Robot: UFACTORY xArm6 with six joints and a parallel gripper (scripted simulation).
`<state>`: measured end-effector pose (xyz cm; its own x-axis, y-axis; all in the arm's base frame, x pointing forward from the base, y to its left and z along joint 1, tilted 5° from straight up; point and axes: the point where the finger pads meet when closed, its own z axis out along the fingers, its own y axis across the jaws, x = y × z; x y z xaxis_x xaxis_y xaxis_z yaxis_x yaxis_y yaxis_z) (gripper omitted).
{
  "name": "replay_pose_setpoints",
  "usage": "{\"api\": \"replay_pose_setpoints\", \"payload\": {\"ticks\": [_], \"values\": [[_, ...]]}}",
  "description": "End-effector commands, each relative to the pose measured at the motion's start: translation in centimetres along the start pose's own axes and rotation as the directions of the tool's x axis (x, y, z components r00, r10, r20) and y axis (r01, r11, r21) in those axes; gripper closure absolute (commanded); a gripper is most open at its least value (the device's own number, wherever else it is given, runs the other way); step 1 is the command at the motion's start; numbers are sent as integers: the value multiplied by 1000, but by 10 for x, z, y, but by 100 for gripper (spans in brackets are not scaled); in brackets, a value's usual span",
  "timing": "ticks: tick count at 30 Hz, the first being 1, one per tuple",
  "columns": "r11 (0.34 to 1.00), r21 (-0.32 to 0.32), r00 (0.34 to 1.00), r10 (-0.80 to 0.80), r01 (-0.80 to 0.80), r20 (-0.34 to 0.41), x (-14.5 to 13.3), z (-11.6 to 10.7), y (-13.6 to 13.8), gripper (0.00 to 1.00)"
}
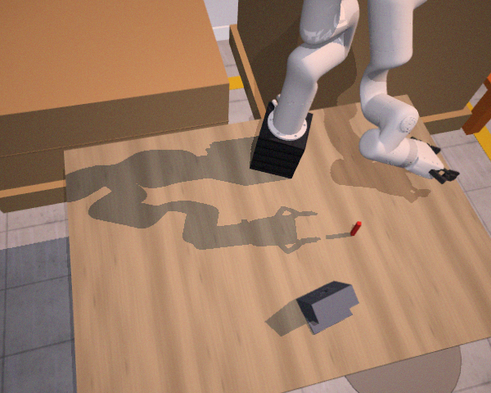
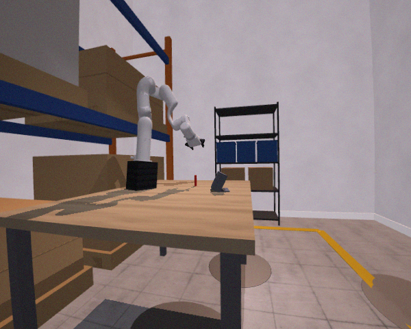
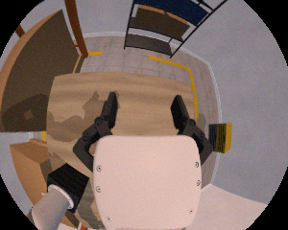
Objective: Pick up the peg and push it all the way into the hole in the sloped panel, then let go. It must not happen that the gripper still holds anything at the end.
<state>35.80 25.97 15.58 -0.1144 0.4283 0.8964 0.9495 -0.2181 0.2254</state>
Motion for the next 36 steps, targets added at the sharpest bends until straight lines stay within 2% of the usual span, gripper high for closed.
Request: {"api": "replay_pose_setpoints", "payload": {"ticks": [1, 18, 32, 34, 36], "values": [[1000, -1, 1000, -2, 2, -2, 1, 0, 1, 0], [1000, 1, 1000, -3, 3, 1, 0, 0, 1, 0], [976, 203, 966, -122, 76, 228, -72, -13, -31, 0], [976, 203, 966, -122, 76, 228, -72, -13, -31, 0], [969, 233, 955, -146, 86, 257, -82, -16, -34, 0]]}}
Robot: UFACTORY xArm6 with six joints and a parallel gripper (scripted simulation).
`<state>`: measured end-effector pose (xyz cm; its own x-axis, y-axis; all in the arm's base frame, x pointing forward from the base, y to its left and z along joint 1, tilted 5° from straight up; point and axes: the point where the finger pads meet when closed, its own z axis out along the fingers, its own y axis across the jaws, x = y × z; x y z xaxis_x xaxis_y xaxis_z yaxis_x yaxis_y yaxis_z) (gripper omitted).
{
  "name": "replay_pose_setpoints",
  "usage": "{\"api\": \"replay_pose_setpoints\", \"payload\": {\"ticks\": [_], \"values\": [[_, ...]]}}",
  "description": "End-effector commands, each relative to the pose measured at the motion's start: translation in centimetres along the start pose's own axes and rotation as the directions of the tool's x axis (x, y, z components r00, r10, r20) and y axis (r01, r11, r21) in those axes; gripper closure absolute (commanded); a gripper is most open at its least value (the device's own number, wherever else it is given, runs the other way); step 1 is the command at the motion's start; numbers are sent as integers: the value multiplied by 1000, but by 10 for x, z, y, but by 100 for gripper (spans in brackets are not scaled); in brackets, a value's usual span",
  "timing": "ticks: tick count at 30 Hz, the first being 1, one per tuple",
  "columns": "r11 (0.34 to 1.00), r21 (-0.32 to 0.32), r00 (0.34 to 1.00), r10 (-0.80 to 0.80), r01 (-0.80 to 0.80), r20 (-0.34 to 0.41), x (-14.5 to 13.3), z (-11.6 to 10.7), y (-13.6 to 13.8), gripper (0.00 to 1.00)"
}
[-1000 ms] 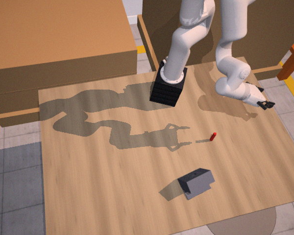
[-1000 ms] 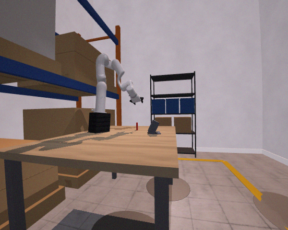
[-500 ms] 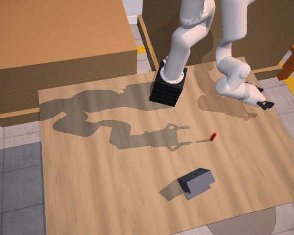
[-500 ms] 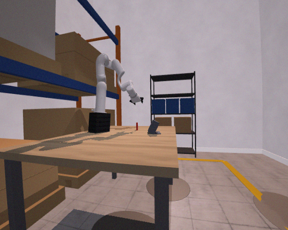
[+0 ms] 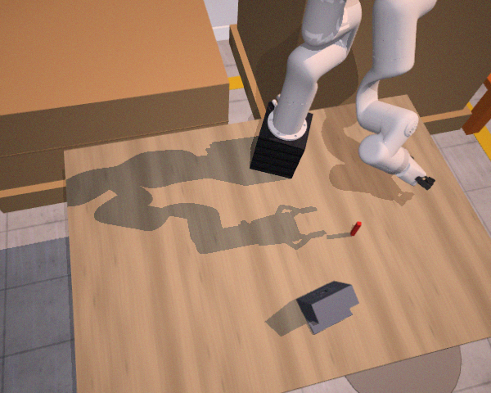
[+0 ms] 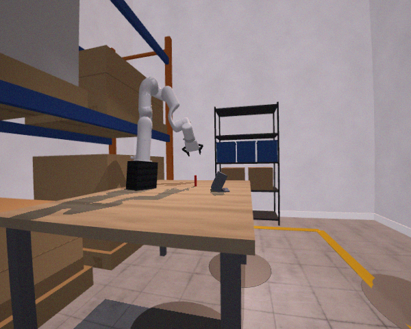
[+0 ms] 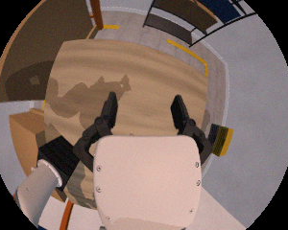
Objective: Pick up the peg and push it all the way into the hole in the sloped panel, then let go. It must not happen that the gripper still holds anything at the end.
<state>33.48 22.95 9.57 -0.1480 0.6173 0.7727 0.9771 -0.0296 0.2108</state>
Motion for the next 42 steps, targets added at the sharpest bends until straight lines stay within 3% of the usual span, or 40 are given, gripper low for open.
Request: {"api": "replay_pose_setpoints", "payload": {"ticks": [1, 13, 15, 24, 32, 42], "values": [[997, 63, 996, -46, 41, 80, -23, -1, -9, 0], [965, 225, 948, -194, 137, 253, -80, -10, -26, 0], [965, 225, 948, -194, 137, 253, -80, -10, -26, 0], [916, 342, 879, -331, 212, 343, -117, -20, -29, 0], [869, 417, 818, -433, 266, 379, -138, -27, -27, 0], [764, 536, 693, -604, 361, 394, -166, -36, -17, 0]]}}
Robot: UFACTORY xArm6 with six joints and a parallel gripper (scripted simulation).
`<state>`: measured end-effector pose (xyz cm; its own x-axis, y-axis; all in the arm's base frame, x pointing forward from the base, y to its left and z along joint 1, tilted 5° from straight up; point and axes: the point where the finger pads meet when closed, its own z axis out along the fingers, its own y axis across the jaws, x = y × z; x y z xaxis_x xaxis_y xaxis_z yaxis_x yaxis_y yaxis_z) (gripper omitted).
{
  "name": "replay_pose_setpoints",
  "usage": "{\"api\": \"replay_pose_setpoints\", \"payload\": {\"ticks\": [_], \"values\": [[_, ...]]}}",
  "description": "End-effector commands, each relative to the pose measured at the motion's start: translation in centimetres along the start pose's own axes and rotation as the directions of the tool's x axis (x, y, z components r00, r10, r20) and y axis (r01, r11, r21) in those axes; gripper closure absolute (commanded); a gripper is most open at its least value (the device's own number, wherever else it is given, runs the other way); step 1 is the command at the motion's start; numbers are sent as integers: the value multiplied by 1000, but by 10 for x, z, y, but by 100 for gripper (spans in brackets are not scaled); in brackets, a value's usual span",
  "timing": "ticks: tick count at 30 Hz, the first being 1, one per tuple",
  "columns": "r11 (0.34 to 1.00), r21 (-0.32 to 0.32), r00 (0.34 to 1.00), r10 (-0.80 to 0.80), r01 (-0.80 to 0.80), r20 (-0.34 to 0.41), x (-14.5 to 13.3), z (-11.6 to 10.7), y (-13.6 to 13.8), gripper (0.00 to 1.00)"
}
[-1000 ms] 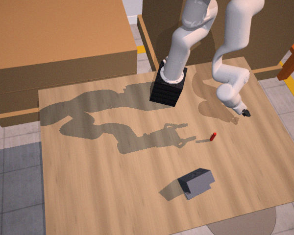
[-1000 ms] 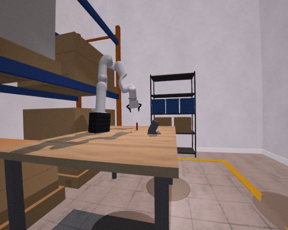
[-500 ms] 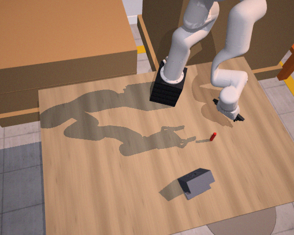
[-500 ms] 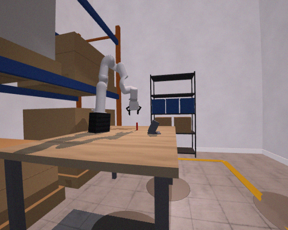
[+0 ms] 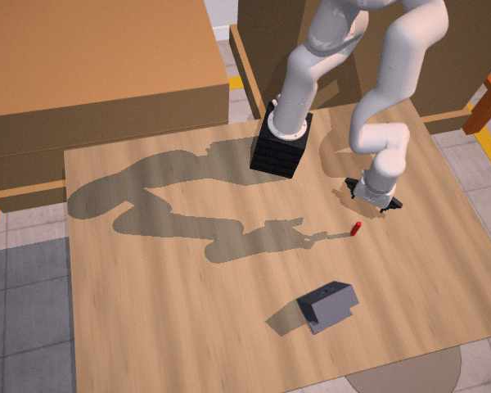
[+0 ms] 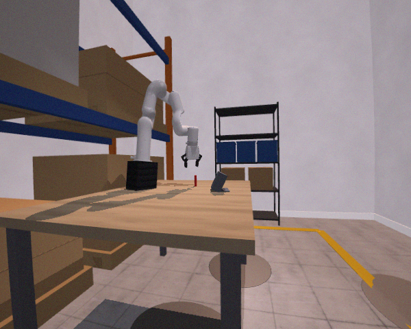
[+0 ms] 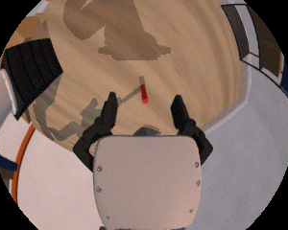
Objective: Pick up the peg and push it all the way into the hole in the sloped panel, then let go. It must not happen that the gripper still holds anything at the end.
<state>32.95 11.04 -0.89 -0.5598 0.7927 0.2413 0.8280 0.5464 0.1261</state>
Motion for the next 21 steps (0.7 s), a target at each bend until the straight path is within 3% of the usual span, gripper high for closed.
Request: {"api": "replay_pose_setpoints", "payload": {"ticks": [1, 21], "values": [[994, 35, 992, -107, 105, 70, -17, 2, 0, 0], [923, 120, 905, -383, 365, 188, -46, 10, 10, 0]]}}
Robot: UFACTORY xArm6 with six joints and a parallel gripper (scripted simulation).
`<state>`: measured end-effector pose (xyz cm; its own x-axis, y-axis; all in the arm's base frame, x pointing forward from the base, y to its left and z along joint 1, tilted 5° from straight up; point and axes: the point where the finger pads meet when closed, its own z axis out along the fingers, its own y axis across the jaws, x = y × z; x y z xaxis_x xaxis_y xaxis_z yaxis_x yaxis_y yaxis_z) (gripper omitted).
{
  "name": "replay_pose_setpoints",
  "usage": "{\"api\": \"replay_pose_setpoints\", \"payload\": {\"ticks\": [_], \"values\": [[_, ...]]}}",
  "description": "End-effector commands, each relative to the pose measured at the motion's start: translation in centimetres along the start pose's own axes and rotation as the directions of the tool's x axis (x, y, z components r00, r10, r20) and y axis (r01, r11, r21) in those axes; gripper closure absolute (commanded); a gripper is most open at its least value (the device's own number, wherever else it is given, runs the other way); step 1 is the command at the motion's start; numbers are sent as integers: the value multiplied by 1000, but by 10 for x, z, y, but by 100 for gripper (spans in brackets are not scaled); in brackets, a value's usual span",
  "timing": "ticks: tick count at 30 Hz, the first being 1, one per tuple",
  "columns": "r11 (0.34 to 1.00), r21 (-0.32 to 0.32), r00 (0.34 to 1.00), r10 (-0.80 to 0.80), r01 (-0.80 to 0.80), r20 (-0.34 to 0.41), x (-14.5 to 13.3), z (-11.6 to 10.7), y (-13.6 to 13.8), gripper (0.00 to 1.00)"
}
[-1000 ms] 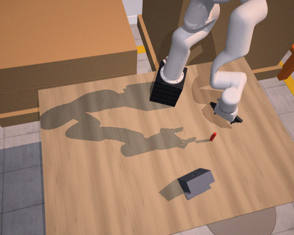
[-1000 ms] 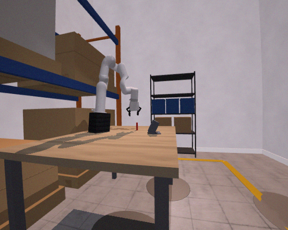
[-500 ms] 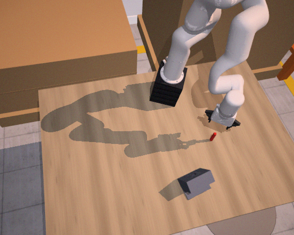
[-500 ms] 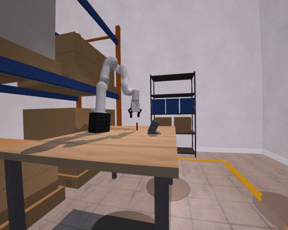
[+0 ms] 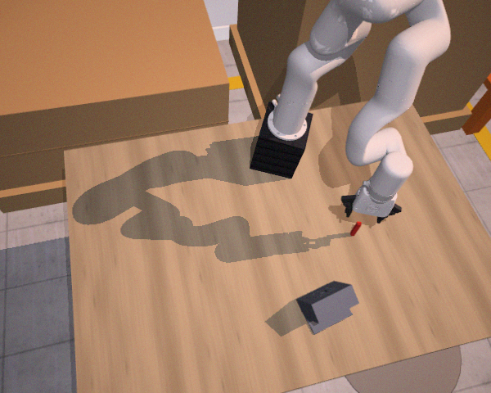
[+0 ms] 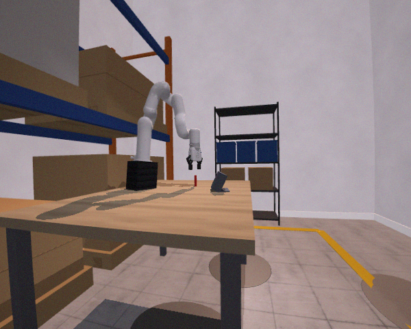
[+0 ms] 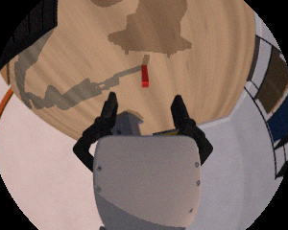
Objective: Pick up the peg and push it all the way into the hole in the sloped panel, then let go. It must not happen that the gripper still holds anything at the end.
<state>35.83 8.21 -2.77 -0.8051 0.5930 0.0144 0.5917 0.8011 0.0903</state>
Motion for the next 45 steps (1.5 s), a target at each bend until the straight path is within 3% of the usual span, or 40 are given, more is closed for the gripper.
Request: {"api": "replay_pose_setpoints", "payload": {"ticks": [1, 45], "values": [[999, 2, 999, -44, 44, 21, -4, 1, 3, 0], [999, 2, 999, -44, 44, 21, -5, 55, 3, 0]]}}
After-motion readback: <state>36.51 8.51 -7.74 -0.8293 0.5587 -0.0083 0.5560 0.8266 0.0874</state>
